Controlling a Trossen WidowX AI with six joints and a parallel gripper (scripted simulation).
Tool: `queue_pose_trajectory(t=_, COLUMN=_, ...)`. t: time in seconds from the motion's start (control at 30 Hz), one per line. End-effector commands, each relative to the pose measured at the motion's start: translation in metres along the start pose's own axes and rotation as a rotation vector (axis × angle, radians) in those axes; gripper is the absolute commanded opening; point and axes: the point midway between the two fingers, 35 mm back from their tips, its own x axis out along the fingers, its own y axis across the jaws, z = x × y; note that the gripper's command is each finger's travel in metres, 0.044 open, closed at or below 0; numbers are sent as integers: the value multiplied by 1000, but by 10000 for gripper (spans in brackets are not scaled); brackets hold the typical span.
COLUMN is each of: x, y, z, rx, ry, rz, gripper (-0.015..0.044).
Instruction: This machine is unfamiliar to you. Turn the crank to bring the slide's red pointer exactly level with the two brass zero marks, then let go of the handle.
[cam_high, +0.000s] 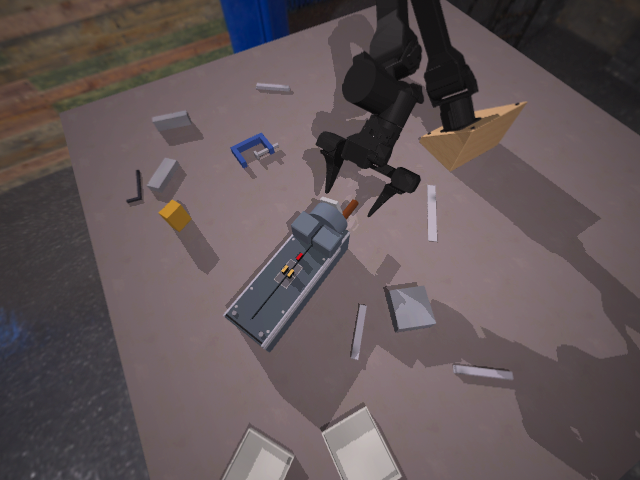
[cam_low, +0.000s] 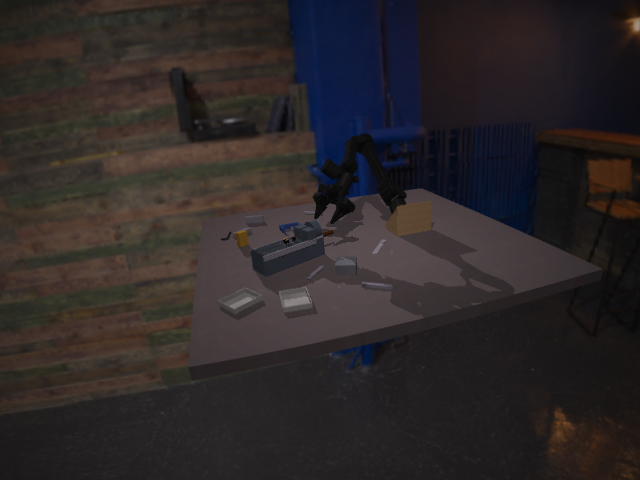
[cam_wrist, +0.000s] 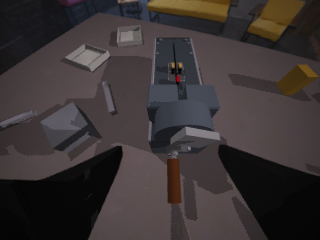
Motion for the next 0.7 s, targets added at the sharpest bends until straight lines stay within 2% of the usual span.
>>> queue_pose_trajectory(t=0.0, x=-24, y=-3, z=26, rx=11, ry=-10, rz=-5, gripper=440)
queue_pose_trajectory(t=0.23, x=-58, y=-3, z=50, rx=6, ry=-12, rz=-6, gripper=440)
queue_pose_trajectory(t=0.67, x=-33, y=-11, z=90, rx=65, ry=49, rz=-56, gripper=440)
